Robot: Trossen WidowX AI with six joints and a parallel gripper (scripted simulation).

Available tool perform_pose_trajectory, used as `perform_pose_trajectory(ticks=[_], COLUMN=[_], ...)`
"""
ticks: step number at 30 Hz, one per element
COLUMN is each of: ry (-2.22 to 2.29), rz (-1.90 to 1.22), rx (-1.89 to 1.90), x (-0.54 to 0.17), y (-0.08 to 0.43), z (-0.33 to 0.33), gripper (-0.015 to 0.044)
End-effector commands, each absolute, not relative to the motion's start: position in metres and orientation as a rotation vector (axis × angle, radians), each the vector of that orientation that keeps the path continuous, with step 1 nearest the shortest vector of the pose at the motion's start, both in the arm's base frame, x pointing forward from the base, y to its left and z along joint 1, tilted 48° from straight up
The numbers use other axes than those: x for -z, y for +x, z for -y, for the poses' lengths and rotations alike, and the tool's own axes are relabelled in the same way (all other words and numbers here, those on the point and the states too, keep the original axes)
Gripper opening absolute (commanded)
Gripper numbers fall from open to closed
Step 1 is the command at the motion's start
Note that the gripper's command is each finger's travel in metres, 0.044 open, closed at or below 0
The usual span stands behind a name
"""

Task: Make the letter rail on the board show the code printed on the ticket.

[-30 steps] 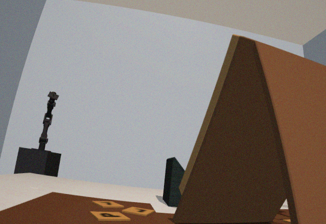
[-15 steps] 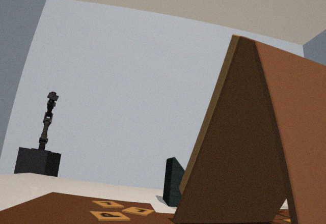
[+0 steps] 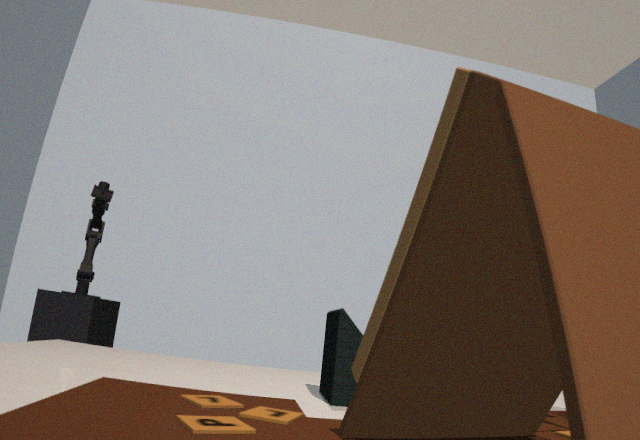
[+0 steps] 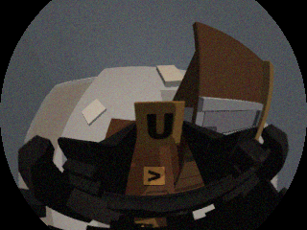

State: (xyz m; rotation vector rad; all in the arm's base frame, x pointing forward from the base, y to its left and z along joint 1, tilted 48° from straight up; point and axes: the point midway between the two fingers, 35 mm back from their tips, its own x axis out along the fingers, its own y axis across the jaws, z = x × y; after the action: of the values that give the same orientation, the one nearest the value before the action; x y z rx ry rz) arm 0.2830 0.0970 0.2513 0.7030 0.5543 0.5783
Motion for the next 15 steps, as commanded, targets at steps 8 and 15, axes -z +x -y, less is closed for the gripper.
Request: perform_pose_trajectory(ticks=[8, 15], ry=[0.702, 0.702], rz=[-0.558, -0.559], rx=[-0.579, -0.579], x=[-0.2446, -0.2421], y=[0.2844, 0.2855], z=[-0.0931, -0.0909], gripper=[0.0, 0.0])
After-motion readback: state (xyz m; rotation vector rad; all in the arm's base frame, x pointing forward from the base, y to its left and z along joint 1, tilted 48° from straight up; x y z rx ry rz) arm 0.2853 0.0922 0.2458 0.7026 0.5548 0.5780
